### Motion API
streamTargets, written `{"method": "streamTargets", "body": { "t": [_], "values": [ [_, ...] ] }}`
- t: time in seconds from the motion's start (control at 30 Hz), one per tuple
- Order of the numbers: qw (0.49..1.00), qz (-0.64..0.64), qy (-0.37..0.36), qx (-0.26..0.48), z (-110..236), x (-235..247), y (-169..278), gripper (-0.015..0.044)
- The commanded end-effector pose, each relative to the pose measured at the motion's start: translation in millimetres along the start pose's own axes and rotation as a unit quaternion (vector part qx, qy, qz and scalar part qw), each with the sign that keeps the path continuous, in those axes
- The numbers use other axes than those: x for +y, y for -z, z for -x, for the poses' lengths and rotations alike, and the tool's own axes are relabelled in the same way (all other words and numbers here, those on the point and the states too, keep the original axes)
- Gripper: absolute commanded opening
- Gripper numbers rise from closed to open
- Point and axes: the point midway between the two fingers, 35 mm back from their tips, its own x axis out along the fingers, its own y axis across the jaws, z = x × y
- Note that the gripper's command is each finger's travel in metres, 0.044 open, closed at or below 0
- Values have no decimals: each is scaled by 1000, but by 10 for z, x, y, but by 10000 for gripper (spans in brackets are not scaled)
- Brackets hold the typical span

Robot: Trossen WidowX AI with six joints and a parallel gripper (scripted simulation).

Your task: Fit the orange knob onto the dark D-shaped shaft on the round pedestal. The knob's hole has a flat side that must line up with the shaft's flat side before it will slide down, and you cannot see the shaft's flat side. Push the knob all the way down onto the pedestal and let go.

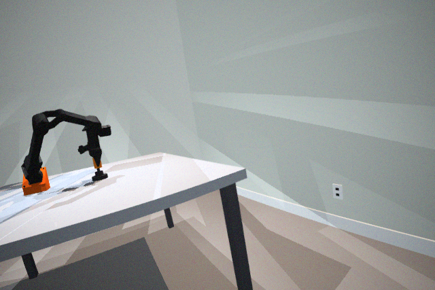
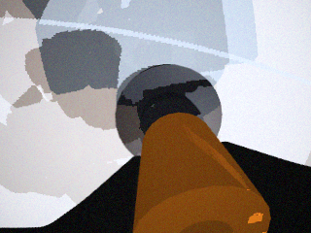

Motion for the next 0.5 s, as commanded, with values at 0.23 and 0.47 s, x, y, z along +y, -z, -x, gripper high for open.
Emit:
{"method": "streamTargets", "body": {
  "t": [0.23,0.47],
  "values": [
    [1000,4,-1,2,-21,4,6,0],
    [1000,4,-1,2,14,10,-9,0]
  ]
}}
